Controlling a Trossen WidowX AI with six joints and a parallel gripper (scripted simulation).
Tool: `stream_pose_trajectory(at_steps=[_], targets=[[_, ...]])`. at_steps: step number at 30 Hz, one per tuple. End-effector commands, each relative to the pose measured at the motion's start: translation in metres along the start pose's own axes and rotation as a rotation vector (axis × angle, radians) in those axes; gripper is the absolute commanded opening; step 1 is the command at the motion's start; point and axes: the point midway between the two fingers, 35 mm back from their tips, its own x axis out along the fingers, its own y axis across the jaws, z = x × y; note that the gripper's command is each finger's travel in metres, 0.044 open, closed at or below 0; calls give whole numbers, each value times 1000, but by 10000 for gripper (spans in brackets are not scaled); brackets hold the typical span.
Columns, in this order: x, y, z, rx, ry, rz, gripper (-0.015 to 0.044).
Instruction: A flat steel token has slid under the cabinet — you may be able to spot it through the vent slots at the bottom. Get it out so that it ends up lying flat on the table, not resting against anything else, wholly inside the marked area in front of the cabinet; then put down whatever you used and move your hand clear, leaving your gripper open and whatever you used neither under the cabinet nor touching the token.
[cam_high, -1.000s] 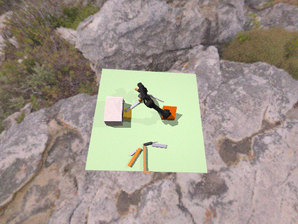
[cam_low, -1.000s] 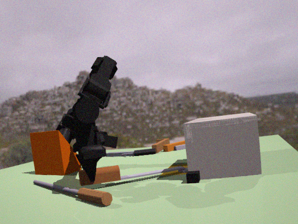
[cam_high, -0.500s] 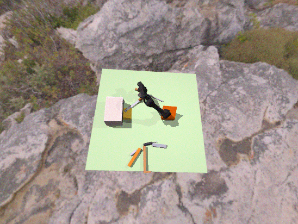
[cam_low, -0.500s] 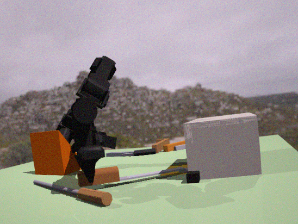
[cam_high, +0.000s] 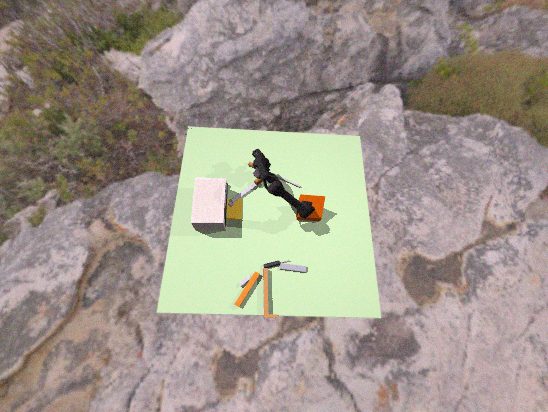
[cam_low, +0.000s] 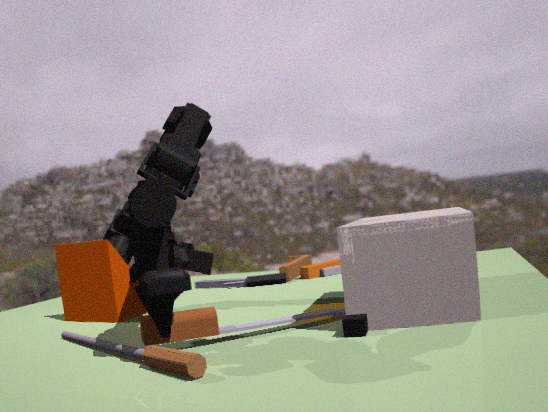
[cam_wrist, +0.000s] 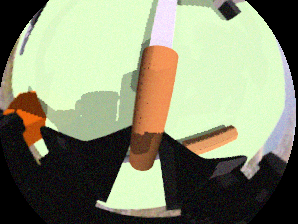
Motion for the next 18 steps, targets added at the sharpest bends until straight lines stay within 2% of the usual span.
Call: stream_pose_trajectory(at_steps=[1,18], targets=[[-2,-3,0,-5,-10,-13,0],[7,3,0,-5,-10,-12,0]])
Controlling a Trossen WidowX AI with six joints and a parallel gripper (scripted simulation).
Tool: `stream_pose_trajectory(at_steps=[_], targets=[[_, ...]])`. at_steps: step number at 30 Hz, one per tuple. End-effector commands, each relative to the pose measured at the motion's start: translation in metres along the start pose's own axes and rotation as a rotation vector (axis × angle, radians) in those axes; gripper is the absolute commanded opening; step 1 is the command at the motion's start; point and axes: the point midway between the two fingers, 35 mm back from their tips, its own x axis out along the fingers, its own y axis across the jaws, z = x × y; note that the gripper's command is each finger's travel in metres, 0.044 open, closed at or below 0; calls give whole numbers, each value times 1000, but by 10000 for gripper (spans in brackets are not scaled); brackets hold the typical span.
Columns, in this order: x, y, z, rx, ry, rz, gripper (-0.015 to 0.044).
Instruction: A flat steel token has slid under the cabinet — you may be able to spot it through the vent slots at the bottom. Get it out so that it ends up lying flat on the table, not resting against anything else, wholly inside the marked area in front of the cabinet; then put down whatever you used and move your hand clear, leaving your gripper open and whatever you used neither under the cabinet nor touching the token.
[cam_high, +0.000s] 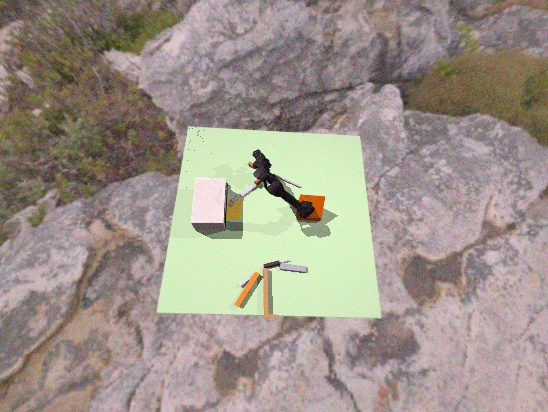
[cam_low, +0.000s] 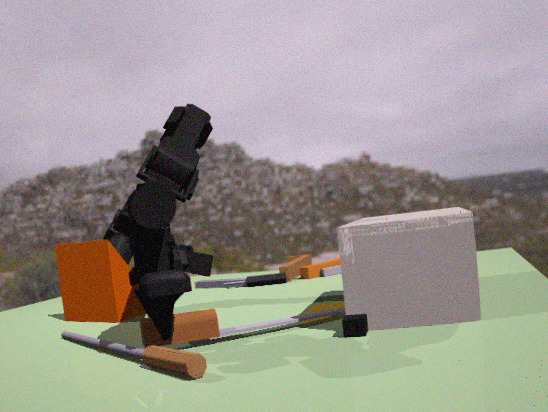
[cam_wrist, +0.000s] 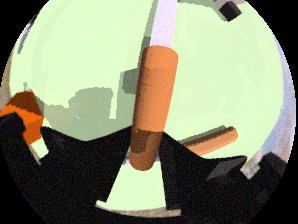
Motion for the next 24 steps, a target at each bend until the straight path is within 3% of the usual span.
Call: stream_pose_trajectory(at_steps=[1,24], targets=[[3,2,1,1,-3,2,0],[8,2,0,1,-3,2,0]])
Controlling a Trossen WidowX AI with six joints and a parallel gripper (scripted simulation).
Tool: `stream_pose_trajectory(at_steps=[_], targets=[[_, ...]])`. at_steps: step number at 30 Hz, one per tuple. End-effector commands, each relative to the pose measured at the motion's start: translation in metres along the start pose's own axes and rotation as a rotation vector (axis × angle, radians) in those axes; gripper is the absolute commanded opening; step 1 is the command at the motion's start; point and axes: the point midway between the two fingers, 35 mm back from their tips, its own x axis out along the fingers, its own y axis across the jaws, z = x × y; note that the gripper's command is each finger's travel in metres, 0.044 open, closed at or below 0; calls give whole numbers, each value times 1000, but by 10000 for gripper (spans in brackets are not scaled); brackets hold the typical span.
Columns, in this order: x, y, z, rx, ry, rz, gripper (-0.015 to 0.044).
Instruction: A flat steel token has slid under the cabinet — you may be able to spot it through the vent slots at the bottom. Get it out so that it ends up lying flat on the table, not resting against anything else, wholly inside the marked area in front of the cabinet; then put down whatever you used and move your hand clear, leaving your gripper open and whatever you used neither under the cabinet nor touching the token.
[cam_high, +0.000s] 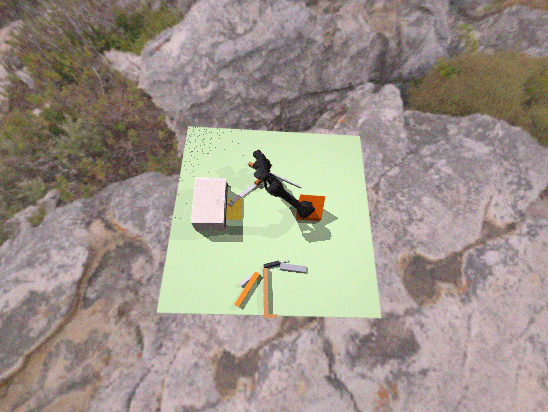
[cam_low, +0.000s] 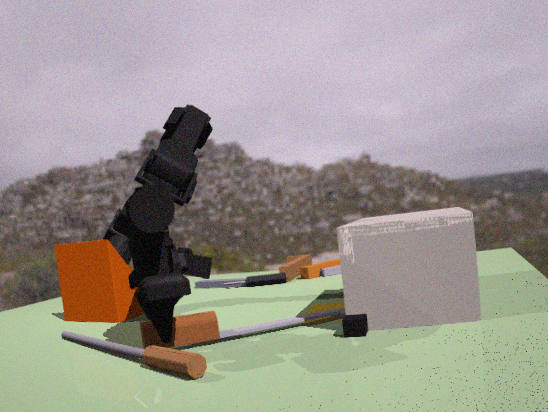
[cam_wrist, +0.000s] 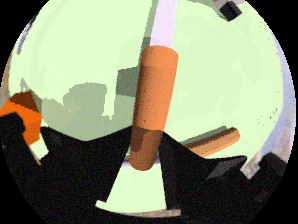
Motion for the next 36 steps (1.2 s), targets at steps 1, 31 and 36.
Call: stream_pose_trajectory(at_steps=[1,31,36], targets=[[3,1,0,-2,13,5,0],[5,1,0,-2,13,5,0],[2,0,0,1,-7,-1,131]])
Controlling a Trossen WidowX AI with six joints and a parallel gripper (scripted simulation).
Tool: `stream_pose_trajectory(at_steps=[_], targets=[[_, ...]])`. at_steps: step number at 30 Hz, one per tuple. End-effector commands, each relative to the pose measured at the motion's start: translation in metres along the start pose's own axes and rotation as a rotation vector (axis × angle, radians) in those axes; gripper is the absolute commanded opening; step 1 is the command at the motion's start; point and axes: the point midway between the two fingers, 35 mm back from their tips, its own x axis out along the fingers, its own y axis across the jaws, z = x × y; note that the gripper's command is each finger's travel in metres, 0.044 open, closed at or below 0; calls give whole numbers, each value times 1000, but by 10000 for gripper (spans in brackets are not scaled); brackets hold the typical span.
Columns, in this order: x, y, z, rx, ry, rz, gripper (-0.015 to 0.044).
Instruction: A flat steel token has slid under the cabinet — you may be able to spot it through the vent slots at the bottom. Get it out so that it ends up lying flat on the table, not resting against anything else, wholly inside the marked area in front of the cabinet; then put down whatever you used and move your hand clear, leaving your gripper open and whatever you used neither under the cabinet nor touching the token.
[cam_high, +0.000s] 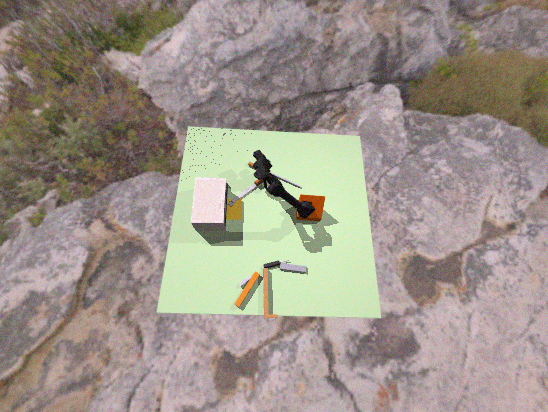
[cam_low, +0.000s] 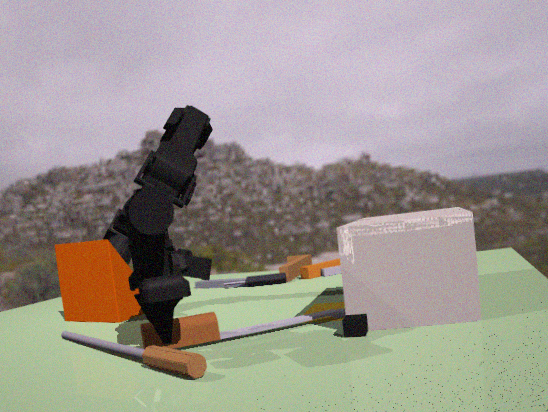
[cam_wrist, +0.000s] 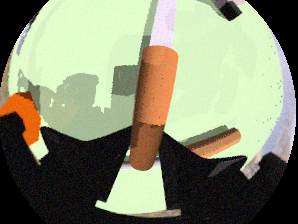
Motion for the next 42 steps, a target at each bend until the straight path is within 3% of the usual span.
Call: stream_pose_trajectory(at_steps=[1,3,8,11,28,33,42], targets=[[0,0,0,0,0,0,157],[0,0,0,0,0,0,200],[0,0,0,-1,0,0,200],[0,0,0,-1,17,5,270],[8,0,1,2,20,6,270],[5,-1,1,-6,16,3,139],[5,-1,1,-6,16,3,59]])
